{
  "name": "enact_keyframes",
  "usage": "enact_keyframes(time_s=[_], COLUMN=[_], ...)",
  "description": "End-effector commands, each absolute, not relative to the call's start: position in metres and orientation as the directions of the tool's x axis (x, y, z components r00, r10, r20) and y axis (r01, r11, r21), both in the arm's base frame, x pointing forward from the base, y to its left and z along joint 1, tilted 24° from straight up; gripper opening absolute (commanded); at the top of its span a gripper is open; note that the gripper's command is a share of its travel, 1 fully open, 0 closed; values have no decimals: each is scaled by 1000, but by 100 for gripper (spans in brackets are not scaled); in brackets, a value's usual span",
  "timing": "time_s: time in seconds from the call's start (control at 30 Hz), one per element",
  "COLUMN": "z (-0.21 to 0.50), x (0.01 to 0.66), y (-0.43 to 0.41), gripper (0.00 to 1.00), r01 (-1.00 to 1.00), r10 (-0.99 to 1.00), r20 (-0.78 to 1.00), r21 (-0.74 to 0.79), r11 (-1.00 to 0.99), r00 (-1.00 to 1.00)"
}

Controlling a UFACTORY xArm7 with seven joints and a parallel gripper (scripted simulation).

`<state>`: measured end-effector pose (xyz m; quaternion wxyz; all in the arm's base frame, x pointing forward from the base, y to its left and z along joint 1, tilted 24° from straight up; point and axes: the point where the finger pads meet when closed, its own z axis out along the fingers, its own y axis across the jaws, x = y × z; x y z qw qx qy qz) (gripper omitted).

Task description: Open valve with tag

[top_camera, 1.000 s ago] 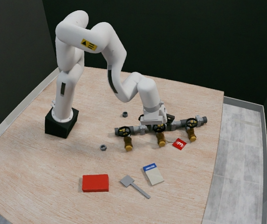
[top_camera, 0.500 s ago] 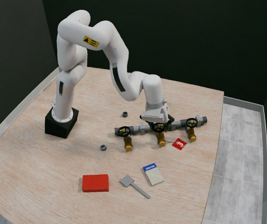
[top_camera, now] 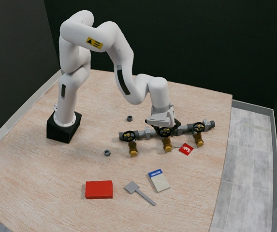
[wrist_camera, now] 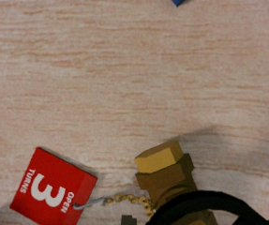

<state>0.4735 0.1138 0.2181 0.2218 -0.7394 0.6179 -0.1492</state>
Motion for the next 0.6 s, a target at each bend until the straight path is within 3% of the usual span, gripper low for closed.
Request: enact_keyframes(time_s=[0.0,0.33,0.57], z=[220,220,220], x=[474,474,474], y=[114,114,114], gripper=[0,0,0], r01=[-845,-836,-746], r10=[-980,-973,-891], r20=[-53,-31,107], r21=[-516,-518,-508], r11=[-138,-180,-431], r00=[192,228,442])
